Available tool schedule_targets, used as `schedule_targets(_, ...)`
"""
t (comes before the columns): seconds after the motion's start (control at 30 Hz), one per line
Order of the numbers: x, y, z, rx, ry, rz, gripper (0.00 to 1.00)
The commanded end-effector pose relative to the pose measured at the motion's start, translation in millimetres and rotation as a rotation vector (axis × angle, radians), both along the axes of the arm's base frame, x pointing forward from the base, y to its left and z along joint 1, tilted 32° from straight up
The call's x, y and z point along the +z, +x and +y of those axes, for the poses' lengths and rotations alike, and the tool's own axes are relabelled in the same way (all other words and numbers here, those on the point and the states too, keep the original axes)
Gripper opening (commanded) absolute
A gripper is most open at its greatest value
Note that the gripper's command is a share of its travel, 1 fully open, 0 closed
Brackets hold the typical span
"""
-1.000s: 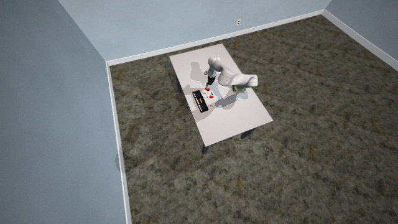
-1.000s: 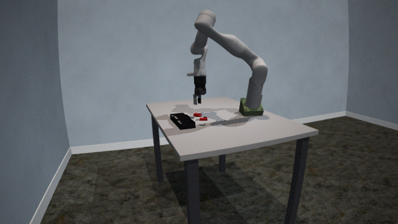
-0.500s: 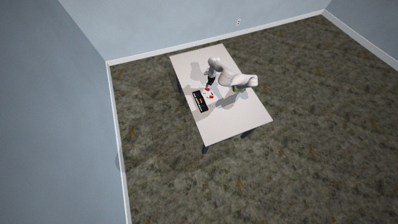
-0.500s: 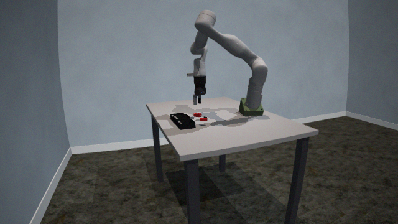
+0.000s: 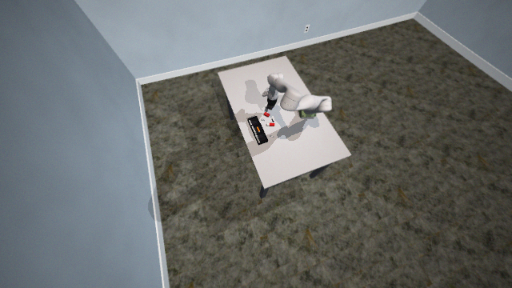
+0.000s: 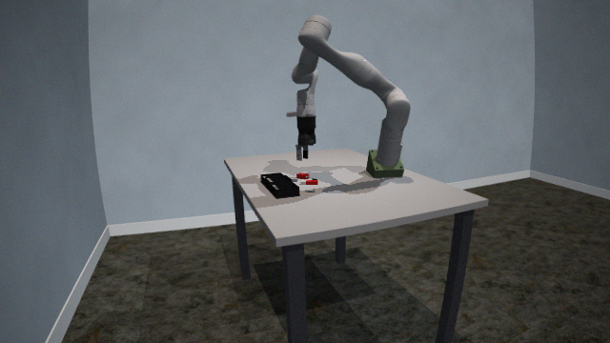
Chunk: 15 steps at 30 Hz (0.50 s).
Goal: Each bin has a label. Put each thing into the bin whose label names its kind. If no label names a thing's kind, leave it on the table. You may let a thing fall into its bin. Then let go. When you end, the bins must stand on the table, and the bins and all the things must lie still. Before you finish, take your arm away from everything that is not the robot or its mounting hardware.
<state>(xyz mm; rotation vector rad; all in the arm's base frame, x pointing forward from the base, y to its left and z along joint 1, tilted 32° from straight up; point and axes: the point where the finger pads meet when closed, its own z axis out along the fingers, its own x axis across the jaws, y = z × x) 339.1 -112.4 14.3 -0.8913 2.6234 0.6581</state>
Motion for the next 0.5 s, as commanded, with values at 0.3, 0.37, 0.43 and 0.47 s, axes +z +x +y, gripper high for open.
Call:
schedule_targets(0.3, -21.5, 3.2, 14.8, 0.002, -0.002, -0.003, 0.80)
schedule_targets(0.37, -28.5, 3.4, 18.5, 0.001, -0.002, -0.003, 0.80)
schedule_targets(0.43, -35.5, 3.6, 22.1, 0.000, -0.002, -0.003, 0.80)
schedule_targets(0.47, -39.0, 3.8, 24.0, 0.000, -0.002, -0.003, 0.80)
